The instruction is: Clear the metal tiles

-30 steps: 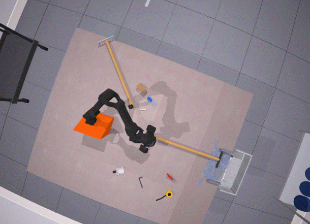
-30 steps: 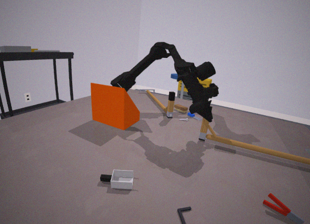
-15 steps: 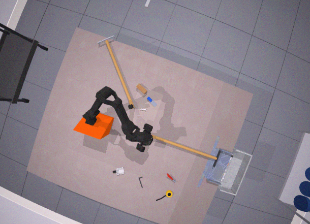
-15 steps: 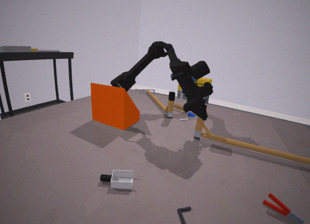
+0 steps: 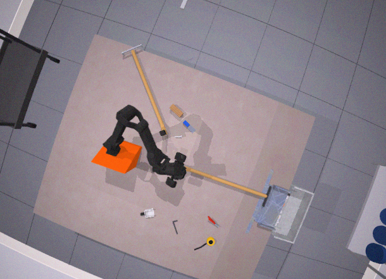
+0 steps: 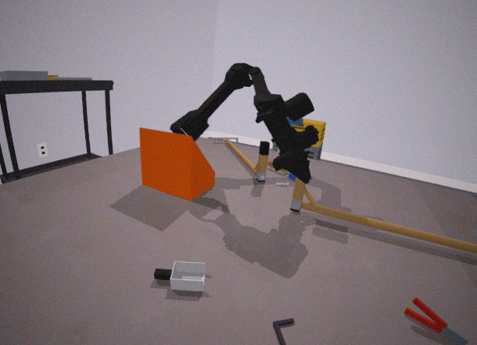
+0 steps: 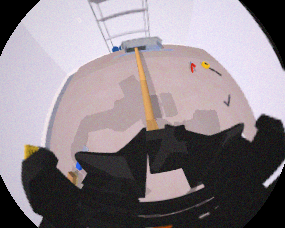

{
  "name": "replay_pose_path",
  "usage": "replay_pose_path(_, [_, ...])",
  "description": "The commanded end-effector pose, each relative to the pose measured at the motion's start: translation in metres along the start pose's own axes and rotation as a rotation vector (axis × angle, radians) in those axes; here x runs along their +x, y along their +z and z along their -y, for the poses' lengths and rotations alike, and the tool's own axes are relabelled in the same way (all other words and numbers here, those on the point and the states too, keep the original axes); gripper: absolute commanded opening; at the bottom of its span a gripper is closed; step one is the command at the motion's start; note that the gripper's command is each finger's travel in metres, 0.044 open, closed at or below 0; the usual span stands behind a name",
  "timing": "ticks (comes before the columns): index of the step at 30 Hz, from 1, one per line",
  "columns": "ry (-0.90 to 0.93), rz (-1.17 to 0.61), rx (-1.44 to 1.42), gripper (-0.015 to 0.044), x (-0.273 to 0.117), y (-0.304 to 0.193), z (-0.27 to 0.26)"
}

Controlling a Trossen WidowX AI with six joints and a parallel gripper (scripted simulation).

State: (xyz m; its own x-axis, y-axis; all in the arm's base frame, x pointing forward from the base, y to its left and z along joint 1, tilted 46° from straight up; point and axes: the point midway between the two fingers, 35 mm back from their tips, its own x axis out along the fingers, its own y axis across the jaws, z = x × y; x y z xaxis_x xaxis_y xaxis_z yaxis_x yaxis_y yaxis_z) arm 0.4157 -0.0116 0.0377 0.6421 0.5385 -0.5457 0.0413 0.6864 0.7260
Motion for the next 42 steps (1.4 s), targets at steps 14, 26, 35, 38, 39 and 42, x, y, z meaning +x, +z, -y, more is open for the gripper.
replay_pose_path(14, [0.004,0.016,-0.013,0.0,-0.018,-0.018,-0.003])
replay_pose_path(26, [0.004,0.016,-0.012,0.0,-0.027,-0.035,-0.004])
replay_pose_path(35, [0.004,0.017,-0.011,0.0,-0.034,-0.047,-0.004])
replay_pose_path(38, [0.004,0.017,-0.011,0.0,-0.036,-0.051,-0.004])
replay_pose_path(39, [0.003,0.017,-0.01,0.0,-0.036,-0.051,-0.004])
replay_pose_path(42, [0.002,0.017,-0.01,0.0,-0.036,-0.052,-0.002])
